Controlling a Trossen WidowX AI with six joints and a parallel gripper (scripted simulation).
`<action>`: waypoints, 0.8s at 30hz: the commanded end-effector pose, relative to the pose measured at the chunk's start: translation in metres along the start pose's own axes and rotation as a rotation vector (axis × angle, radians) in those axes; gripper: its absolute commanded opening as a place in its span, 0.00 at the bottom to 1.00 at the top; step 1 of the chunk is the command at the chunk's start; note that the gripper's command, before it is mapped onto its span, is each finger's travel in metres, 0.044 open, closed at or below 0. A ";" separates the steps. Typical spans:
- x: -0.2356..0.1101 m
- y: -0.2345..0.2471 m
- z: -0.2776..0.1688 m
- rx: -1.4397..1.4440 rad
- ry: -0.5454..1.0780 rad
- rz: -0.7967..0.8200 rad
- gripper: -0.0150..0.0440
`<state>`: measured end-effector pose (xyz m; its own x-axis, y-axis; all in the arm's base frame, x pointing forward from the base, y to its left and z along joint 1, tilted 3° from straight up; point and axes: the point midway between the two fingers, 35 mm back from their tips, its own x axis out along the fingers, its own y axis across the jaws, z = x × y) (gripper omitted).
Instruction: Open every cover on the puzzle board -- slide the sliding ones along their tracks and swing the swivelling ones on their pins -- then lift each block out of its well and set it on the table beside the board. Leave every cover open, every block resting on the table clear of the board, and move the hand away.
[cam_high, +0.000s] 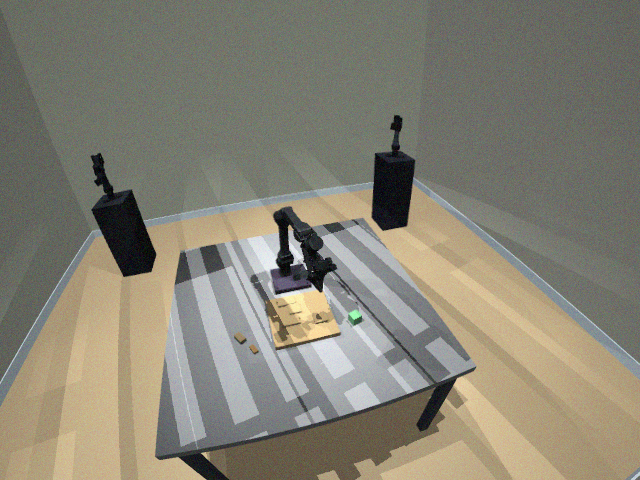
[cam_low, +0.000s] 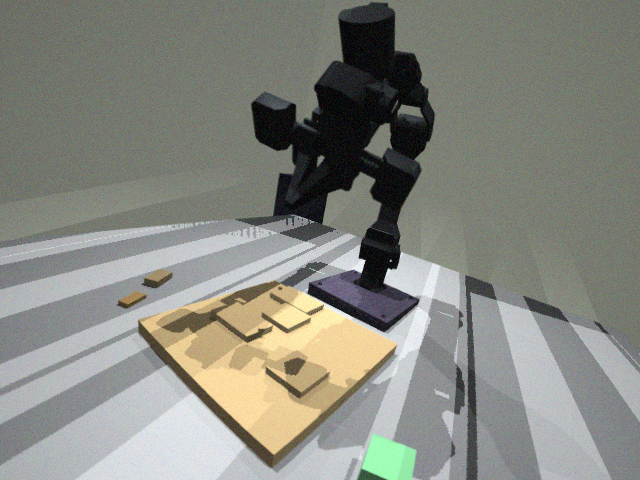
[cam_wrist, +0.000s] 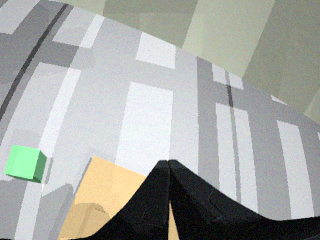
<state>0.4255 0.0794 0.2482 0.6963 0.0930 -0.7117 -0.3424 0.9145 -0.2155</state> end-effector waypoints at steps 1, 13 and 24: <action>0.010 0.008 -0.014 0.044 0.066 0.033 0.25; 0.036 0.034 -0.064 0.186 0.311 0.102 0.25; 0.049 0.057 -0.113 0.322 0.565 0.126 0.25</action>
<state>0.3772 0.0901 0.1354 0.2543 0.0669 -0.9648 -0.1682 0.9855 0.0240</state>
